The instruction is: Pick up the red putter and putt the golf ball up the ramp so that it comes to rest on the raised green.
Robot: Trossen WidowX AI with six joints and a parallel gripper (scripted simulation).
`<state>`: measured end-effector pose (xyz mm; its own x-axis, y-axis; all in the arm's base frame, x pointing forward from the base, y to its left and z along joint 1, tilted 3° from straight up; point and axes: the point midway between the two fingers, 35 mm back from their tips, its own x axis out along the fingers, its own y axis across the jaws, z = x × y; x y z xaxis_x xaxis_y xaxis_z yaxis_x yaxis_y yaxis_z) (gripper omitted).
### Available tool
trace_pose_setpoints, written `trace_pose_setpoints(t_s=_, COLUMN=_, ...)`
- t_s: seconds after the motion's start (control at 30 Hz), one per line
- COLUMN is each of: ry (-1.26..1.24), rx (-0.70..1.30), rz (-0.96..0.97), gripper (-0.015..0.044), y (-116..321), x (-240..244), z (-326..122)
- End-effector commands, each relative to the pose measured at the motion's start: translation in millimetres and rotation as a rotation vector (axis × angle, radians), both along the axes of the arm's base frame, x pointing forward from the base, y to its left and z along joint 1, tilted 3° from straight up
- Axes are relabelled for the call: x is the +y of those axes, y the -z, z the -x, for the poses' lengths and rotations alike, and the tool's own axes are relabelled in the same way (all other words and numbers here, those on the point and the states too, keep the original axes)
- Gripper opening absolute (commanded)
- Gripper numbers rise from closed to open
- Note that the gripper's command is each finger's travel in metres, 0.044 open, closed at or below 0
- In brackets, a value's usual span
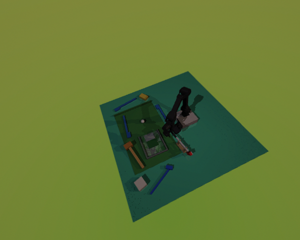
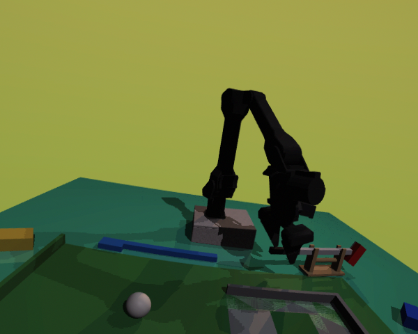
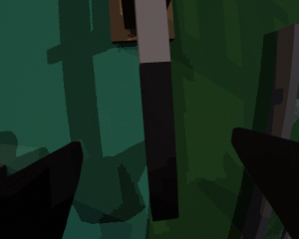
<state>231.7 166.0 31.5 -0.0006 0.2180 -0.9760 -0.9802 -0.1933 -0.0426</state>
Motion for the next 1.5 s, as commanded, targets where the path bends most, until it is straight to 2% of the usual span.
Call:
trace_pose_setpoints(t_s=0.0, ry=-0.005, rx=0.004, rz=-0.002, gripper=0.0440, y=5, x=0, z=1)
trace_pose_setpoints(t_s=0.47, ry=-0.005, rx=0.004, rz=-0.002, gripper=0.0440, y=24, x=-1, z=0)
trace_pose_setpoints(t_s=0.97, ry=0.000, rx=0.000, rz=0.000, gripper=0.0046, y=21, x=-1, z=-1)
trace_pose_setpoints(t_s=1.2, ry=0.000, rx=0.000, rz=0.000, gripper=0.0000, y=21, x=-1, z=-1)
trace_pose_setpoints(t_s=1.47, ry=0.000, rx=0.000, rz=0.000, gripper=0.0000, y=-12, x=3, z=-4)
